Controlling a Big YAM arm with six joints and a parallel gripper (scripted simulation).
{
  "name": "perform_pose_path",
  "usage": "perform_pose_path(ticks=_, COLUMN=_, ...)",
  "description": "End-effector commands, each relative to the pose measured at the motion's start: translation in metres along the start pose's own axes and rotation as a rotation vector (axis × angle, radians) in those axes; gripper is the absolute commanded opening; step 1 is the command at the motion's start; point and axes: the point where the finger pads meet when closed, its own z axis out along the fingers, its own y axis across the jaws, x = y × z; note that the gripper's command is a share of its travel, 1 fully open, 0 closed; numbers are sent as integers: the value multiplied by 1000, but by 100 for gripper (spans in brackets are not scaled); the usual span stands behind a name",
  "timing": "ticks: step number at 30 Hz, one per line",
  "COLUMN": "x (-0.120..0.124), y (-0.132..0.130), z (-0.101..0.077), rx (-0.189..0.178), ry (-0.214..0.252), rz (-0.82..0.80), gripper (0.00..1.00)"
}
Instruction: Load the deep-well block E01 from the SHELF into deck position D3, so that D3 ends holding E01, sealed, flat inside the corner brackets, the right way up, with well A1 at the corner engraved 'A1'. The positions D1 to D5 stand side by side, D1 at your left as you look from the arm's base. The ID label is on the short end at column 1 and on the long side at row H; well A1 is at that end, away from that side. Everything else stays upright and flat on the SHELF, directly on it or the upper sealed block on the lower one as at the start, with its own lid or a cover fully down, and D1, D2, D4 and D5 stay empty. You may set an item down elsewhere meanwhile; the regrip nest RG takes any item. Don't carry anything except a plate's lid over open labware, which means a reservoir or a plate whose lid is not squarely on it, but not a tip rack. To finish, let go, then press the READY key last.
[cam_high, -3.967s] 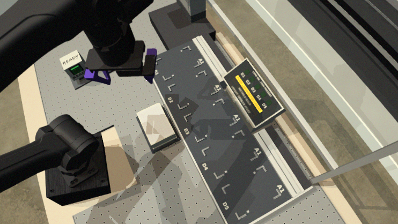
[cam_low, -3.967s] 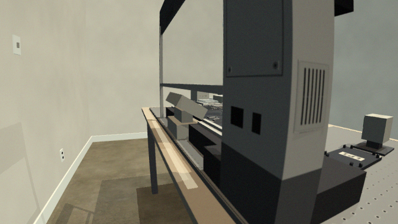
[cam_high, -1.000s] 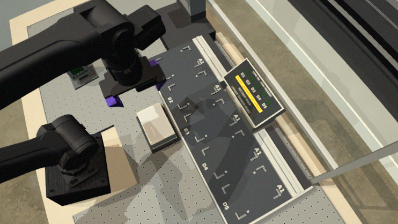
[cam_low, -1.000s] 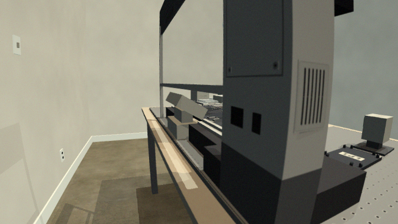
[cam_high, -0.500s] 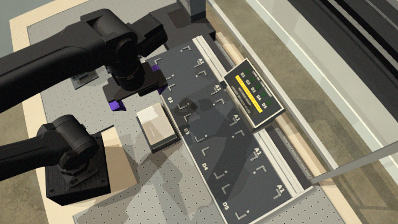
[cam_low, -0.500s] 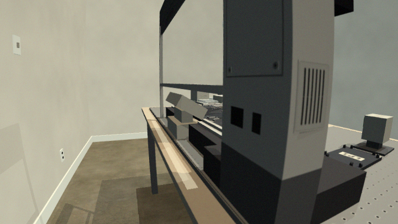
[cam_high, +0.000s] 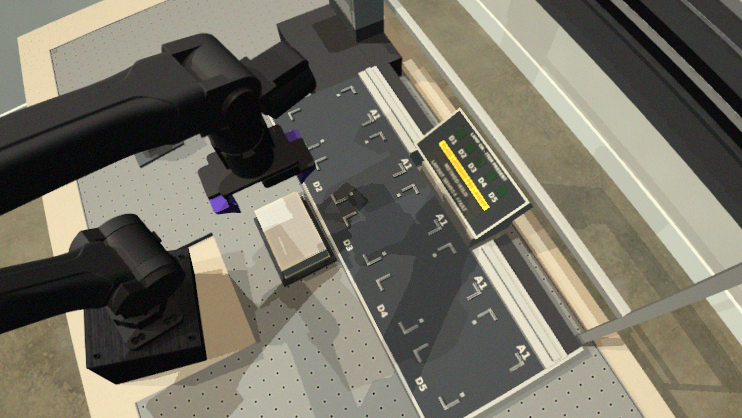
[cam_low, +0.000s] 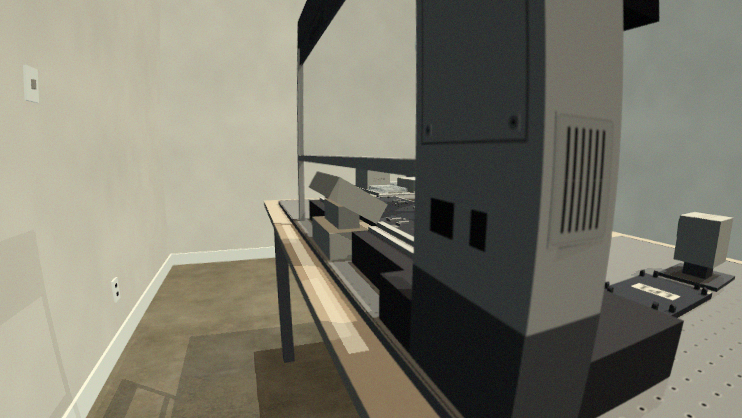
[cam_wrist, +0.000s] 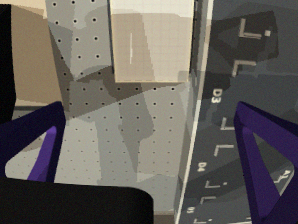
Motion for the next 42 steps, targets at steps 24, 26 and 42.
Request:
perform_pose_path(ticks=24, x=0, y=-6, z=39, rx=11, ry=-5, rz=-6, gripper=100)
perform_pose_path(ticks=26, x=0, y=-6, z=39, rx=11, ry=-5, rz=-6, gripper=100)
perform_pose_path(ticks=42, x=-2, y=-5, z=64, rx=11, ry=-7, rz=-13, gripper=100)
